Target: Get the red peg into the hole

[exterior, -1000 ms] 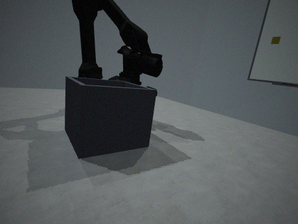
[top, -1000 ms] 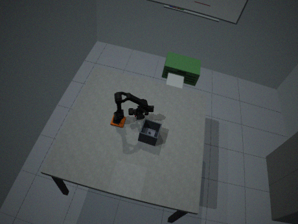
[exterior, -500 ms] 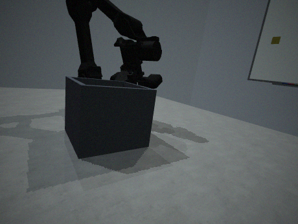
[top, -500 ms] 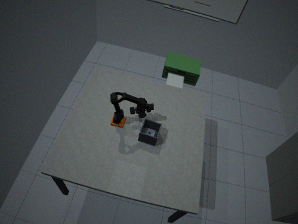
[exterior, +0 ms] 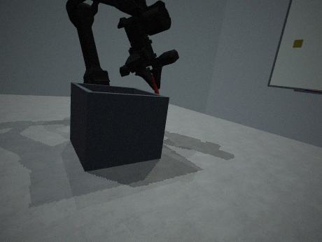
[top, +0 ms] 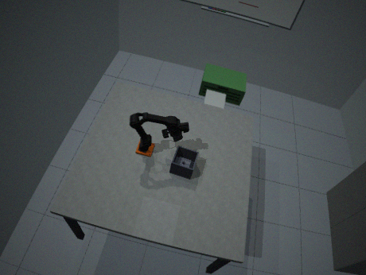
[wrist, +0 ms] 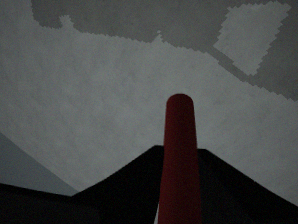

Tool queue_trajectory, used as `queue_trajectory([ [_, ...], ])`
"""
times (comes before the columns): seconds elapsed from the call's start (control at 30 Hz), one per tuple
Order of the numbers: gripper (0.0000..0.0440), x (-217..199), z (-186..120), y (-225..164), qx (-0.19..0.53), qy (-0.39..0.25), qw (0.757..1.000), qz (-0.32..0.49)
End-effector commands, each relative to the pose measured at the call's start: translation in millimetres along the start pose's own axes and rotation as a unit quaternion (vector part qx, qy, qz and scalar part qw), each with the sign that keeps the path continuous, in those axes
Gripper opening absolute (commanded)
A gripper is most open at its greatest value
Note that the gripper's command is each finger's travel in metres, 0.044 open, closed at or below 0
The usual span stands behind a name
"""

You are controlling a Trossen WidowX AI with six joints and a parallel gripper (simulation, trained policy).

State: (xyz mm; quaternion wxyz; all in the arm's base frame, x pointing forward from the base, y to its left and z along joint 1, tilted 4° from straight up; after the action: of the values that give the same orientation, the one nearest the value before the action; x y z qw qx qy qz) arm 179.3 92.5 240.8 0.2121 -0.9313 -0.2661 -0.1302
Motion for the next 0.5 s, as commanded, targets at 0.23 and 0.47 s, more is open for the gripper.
queue_trajectory([
  [0.23,0.0,6.4,-64.3,2.0,-0.074,0.066,0.995,-0.016],
  [0.47,0.0,6.5,-91.0,13.8,-0.131,0.074,0.989,0.002],
])
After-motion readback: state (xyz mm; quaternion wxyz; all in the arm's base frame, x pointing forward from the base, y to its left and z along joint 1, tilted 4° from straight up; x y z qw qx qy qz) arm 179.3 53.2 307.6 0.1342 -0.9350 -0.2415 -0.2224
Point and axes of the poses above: the point midway between the two fingers, 35 mm back from their tips, its own z axis out along the fingers, its own x axis across the jaws, y = z × x, the point moved 9 cm from there along -z, back along the fingers, and after that the axes turned 2 degrees about z, right-handed, at the moved point
